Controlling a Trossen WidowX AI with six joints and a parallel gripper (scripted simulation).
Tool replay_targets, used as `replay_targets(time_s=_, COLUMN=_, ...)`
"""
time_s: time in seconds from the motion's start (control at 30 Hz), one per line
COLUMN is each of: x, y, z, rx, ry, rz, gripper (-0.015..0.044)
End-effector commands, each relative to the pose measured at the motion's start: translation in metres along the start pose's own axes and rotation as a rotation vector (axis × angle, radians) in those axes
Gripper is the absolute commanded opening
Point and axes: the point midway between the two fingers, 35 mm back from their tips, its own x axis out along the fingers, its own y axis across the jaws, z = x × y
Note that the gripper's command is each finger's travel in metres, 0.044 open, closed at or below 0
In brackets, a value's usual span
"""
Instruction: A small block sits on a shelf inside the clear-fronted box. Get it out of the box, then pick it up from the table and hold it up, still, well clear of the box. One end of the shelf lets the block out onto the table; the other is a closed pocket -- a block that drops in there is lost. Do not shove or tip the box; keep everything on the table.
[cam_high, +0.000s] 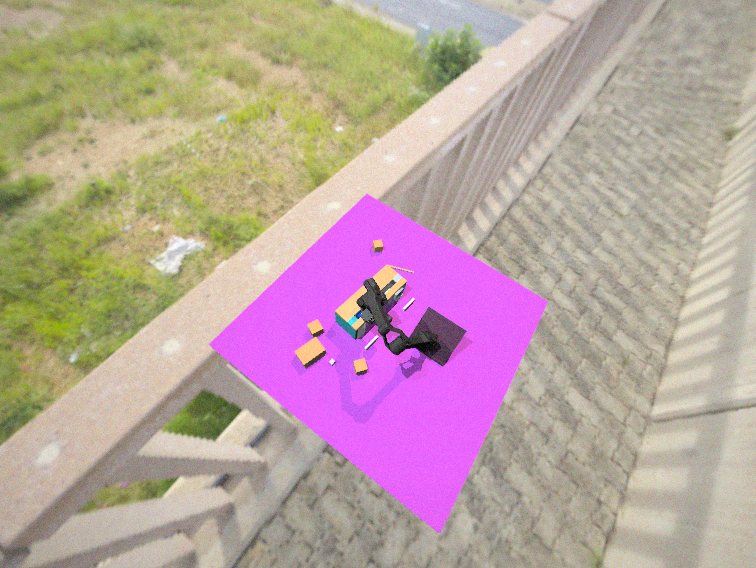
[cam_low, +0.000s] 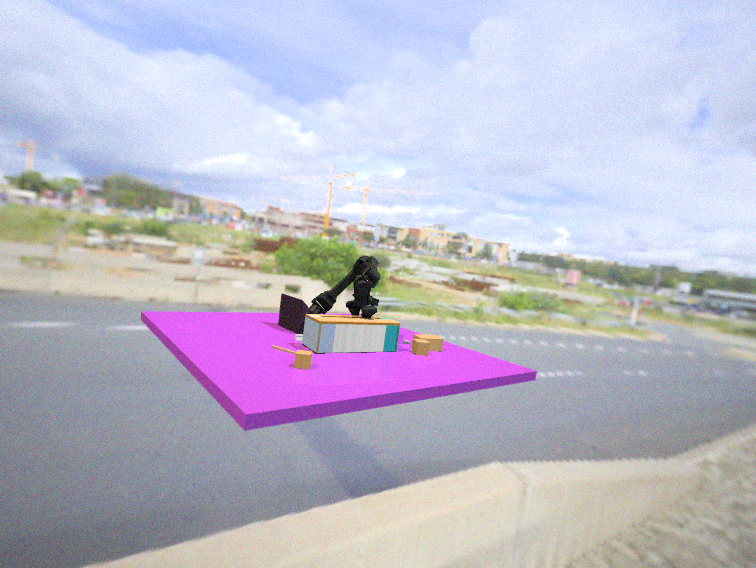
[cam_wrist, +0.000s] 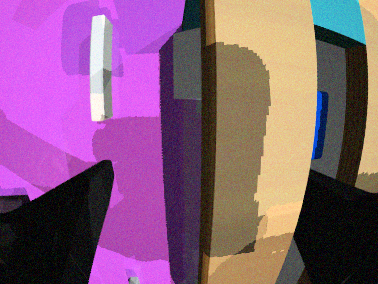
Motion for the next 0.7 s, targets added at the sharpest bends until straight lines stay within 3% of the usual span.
replay_targets(time_s=0.0, x=0.001, y=0.0, z=0.01, rx=-0.009, ry=-0.001, rz=-0.004, gripper=0.04)
replay_targets(time_s=0.47, x=0.005, y=-0.001, z=0.038, rx=-0.006, ry=-0.002, rz=-0.005, gripper=0.04)
replay_targets(time_s=0.67, x=-0.047, y=0.0, z=0.041, rx=0.087, ry=-0.003, rz=-0.017, gripper=0.04)
